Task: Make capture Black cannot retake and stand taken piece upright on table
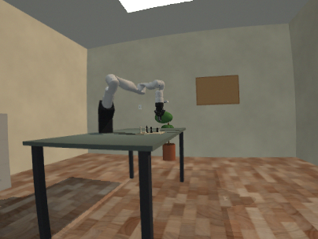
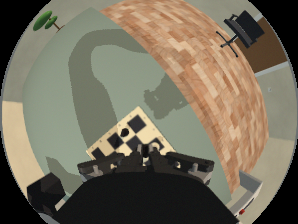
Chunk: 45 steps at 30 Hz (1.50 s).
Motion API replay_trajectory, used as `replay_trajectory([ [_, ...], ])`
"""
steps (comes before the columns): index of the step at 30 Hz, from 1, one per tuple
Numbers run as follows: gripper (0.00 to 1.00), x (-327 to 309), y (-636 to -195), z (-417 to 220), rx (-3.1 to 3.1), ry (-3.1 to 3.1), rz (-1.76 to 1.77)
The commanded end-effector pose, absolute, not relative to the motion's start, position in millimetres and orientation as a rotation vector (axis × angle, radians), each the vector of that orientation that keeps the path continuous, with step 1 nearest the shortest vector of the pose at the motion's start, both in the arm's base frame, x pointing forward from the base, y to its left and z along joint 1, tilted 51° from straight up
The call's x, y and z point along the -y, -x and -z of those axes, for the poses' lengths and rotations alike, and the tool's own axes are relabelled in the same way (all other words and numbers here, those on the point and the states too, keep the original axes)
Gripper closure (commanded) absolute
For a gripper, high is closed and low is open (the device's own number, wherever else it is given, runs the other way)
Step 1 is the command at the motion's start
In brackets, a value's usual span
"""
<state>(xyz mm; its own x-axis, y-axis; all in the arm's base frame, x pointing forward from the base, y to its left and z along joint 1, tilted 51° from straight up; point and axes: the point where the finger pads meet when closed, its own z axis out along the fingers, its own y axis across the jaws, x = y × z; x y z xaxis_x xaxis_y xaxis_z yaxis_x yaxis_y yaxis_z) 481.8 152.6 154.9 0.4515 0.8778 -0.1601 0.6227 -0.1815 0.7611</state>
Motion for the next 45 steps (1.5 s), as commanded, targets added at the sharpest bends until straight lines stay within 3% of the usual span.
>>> replay_trajectory([
  [1, 1.00, -153, -482, -156, -1.261, -1.903, -0.406],
  [12, 1.00, -115, -536, -229, -1.091, -2.024, -0.500],
  [30, 1.00, -113, -539, -225, -1.091, -2.025, -0.500],
  [45, 1.00, -91, -573, -193, -1.091, -2.024, -0.500],
])
